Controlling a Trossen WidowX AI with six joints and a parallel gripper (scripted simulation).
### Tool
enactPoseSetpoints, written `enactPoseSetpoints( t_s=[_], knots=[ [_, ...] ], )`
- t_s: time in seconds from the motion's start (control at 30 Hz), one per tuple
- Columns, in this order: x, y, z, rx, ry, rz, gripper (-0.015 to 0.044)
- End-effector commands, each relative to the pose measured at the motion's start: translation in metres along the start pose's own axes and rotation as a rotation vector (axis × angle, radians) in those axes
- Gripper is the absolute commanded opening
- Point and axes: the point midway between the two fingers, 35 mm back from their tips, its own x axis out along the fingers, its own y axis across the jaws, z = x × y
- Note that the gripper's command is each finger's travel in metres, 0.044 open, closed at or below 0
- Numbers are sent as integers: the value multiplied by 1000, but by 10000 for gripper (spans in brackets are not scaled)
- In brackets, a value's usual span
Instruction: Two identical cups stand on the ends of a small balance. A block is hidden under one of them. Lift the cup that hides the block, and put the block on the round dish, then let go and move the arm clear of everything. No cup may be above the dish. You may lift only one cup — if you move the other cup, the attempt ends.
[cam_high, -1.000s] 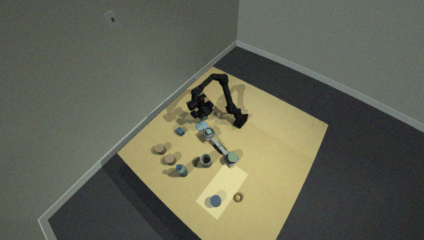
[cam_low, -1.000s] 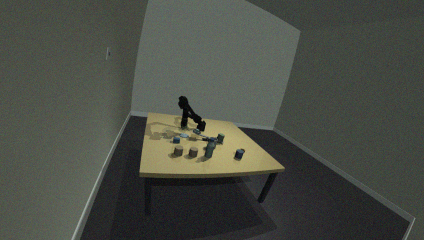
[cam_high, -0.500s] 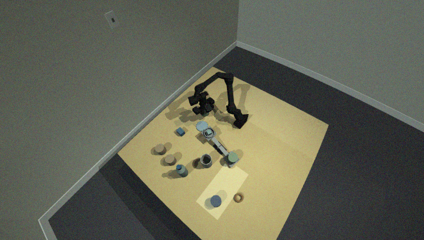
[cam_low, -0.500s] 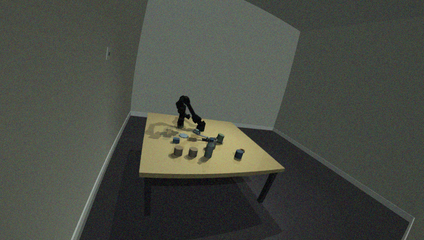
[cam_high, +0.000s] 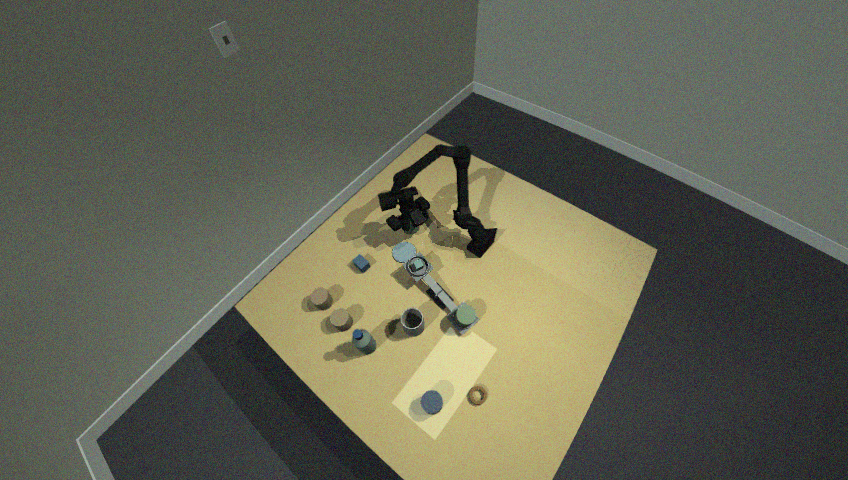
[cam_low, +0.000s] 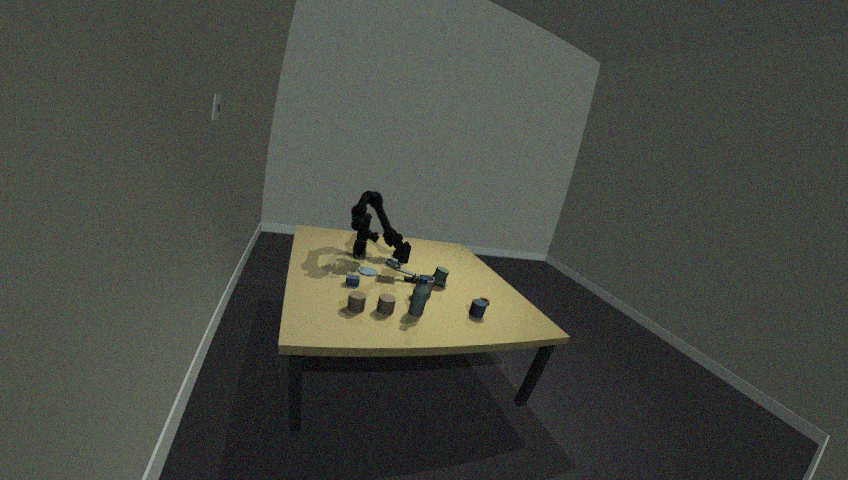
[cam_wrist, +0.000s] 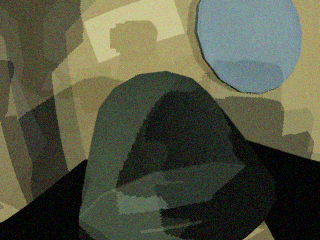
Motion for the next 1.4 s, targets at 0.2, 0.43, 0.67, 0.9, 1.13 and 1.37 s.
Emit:
enactPoseSetpoints(
  t_s=[0.2, 0.43, 0.67, 0.9, 1.13, 1.37],
  knots=[
    [19, 2, 0, 0, 4, -4, 0],
    [27, 2, 0, 0, 4, -4, 0],
    [39, 2, -1, 0, 6, -4, 0],
    [33, 1, -2, 4, 9, -7, 184],
    [33, 1, -2, 4, 9, -7, 368],
    [-1, 0, 1, 3, -3, -2, 440]
  ],
)
